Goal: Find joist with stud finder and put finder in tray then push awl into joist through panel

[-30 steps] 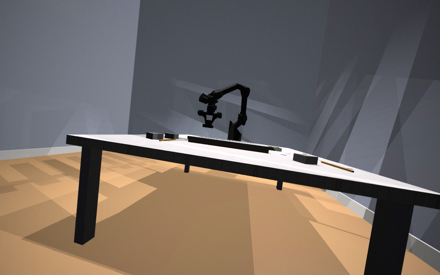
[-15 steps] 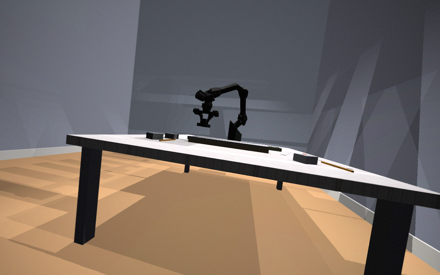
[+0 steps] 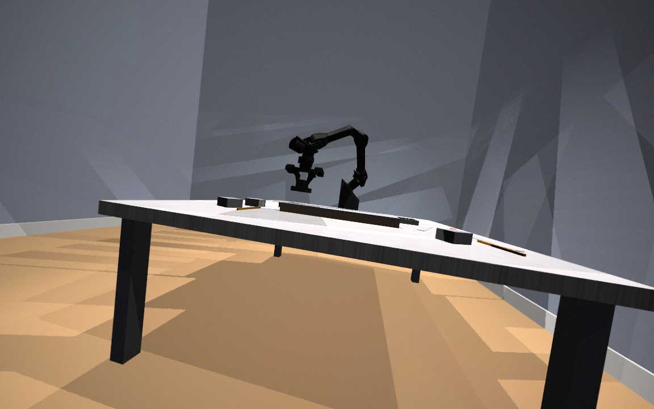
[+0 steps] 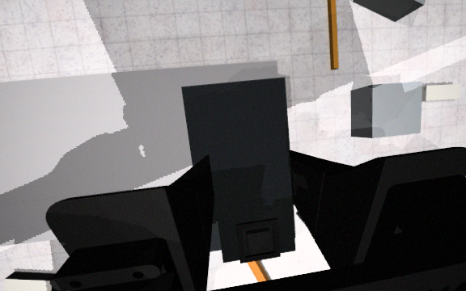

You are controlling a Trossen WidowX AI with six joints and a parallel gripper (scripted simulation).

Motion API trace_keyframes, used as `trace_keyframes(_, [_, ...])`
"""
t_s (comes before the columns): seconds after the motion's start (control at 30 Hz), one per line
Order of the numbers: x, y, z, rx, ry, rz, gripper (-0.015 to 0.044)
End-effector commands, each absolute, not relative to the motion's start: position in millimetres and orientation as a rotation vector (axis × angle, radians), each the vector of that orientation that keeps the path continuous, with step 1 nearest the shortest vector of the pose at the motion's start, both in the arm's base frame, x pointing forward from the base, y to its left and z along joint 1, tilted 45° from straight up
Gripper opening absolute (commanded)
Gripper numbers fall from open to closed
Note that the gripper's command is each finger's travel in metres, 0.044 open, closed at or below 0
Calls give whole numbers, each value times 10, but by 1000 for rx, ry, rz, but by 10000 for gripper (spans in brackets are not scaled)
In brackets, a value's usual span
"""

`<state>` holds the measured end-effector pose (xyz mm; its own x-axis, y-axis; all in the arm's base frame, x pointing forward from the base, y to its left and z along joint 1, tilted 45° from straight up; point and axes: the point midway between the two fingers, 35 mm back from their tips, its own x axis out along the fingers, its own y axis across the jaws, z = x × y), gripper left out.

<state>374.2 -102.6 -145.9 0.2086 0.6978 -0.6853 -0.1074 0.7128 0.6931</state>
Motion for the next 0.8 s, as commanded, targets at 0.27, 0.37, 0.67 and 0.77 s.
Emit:
trace_keyframes(0.27, [3723,-826,-1675,587,1244,602,0])
trace_keyframes(0.37, [3716,-777,-1723,587,1244,603,0])
trace_keyframes(0.67, [3706,-695,-1803,588,1244,603,0])
trace_keyframes(0.77, [3702,-660,-1838,588,1244,604,0])
